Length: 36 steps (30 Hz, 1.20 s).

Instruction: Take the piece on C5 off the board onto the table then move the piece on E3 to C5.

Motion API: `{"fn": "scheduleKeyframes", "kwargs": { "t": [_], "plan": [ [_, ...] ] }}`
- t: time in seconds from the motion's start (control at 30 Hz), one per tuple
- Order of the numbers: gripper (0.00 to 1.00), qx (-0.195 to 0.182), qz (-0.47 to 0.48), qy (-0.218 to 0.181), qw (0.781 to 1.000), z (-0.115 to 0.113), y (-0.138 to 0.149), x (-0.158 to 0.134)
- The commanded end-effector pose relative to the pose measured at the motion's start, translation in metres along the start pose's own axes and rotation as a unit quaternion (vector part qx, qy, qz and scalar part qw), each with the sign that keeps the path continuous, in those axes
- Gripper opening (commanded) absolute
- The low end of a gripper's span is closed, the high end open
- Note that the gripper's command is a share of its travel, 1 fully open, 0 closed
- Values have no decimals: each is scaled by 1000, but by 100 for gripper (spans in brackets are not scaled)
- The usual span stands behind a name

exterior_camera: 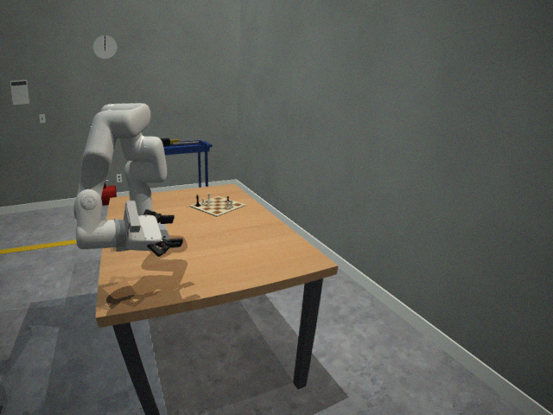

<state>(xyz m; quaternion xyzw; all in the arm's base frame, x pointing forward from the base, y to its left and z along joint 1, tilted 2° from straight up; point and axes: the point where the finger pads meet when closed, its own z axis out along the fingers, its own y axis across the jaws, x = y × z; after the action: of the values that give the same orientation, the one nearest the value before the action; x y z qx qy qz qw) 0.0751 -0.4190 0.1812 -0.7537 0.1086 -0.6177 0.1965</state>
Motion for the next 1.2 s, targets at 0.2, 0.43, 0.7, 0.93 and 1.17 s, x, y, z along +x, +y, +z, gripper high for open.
{"fn": "scheduleKeyframes", "kwargs": {
  "t": [0.2, 0.43, 0.7, 0.93, 1.17],
  "plan": [
    [100, -1, -2, -1, 1000, -1, 0, 1],
    [100, -1, -2, -1, 1000, -1, 0, 1],
    [100, 16, -9, -14, 1000, 11, 3, 3],
    [100, 103, -48, -83, 990, 73, 16, 10],
    [100, 191, -93, -150, 966, 145, 20, 12]
  ]
}}
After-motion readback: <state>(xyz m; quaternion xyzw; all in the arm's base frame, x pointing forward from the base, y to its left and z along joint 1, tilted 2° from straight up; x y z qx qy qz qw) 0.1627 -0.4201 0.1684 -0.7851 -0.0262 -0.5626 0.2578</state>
